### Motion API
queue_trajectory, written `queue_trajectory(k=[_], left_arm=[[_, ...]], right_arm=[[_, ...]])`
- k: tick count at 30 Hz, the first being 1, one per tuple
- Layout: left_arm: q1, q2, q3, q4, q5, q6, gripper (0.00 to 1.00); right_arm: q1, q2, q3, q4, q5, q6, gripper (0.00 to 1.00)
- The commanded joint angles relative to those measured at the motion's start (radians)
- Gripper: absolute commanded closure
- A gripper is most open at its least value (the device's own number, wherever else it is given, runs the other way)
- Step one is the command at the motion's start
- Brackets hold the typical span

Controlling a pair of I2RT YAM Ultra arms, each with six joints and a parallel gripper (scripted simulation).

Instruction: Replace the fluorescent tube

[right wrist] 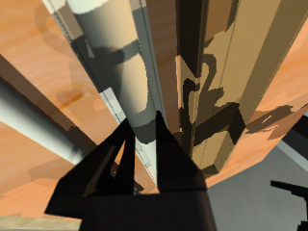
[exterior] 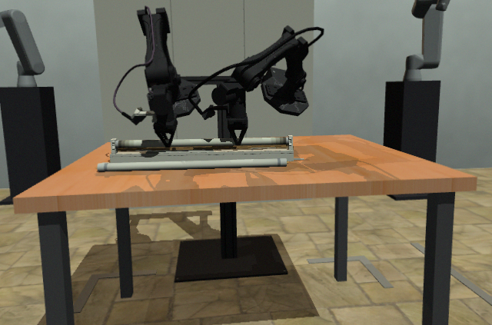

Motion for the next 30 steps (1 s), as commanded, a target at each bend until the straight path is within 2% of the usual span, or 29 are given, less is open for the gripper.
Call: queue_trajectory(k=[1, 4, 18, 21, 22, 30], left_arm=[[-0.036, -0.037, -0.037, 0.054, -0.015, 0.019, 0.89], [-0.036, -0.038, -0.041, 0.037, -0.003, 0.018, 0.89], [-0.054, -0.117, -0.219, 0.263, -0.081, 0.069, 0.89], [-0.053, -0.119, -0.226, 0.235, -0.065, 0.066, 0.89], [-0.056, -0.13, -0.25, 0.299, -0.091, 0.079, 0.89], [-0.07, -0.174, -0.364, 0.44, -0.13, 0.122, 0.89]], right_arm=[[0.015, -0.037, -0.03, 0.039, 0.017, 0.002, 0.89], [0.006, -0.037, -0.031, 0.018, 0.015, 0.003, 0.89], [0.024, -0.126, -0.164, 0.197, 0.038, -0.003, 0.89], [0.019, -0.126, -0.166, 0.165, 0.035, 0.002, 0.89], [0.016, -0.14, -0.187, 0.223, 0.042, -0.006, 0.89], [0.023, -0.196, -0.277, 0.323, 0.056, -0.014, 0.89]])
